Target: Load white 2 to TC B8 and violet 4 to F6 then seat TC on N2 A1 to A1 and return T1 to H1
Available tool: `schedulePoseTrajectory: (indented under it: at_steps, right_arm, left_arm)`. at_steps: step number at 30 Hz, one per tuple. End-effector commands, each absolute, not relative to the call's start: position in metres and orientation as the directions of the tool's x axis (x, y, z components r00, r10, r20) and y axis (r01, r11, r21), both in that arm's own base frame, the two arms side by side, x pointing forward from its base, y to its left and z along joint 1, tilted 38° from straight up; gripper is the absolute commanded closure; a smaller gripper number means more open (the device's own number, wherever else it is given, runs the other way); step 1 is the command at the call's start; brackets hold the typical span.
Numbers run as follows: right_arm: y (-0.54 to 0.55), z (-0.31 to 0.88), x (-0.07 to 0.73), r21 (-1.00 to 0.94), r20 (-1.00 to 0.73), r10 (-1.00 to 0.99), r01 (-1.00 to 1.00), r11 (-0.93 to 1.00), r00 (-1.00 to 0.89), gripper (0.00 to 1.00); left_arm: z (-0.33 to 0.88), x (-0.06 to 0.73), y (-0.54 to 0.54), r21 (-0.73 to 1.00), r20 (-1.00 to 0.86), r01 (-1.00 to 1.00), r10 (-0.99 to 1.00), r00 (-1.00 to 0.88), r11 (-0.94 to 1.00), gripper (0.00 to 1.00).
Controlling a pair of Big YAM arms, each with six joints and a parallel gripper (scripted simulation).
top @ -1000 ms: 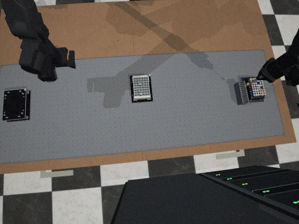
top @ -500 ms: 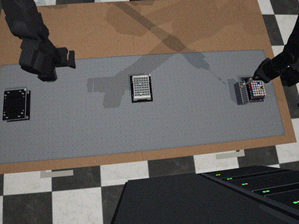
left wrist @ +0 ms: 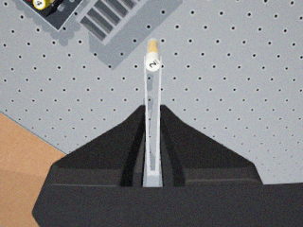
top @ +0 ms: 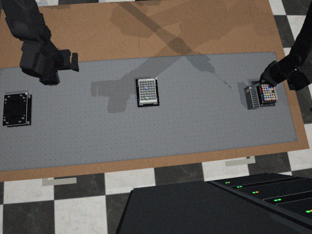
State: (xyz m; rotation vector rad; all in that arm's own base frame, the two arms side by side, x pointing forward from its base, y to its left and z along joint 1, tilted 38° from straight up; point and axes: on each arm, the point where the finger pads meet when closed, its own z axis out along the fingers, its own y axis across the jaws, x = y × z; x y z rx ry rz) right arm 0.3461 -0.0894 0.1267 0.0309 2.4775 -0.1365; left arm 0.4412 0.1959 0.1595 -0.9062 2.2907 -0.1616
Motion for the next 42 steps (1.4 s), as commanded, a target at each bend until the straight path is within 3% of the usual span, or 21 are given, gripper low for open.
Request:
schedulePoseTrajectory:
  at_steps: [1, 42]
  right_arm:
    - [-0.091, 0.136, 0.351, -0.094, -0.627, -0.012, 0.061, 0.994, -0.779, 0.00]
    - [-0.091, 0.136, 0.351, -0.094, -0.627, -0.012, 0.061, 0.994, -0.779, 0.00]
  left_arm:
    - [0.174, 0.446, 0.186, -0.348, -0.569, -0.550, -0.637, -0.520, 0.759, 0.91]
    - [0.165, 0.445, 0.126, -0.354, -0.565, -0.549, -0.641, -0.520, 0.757, 0.91]
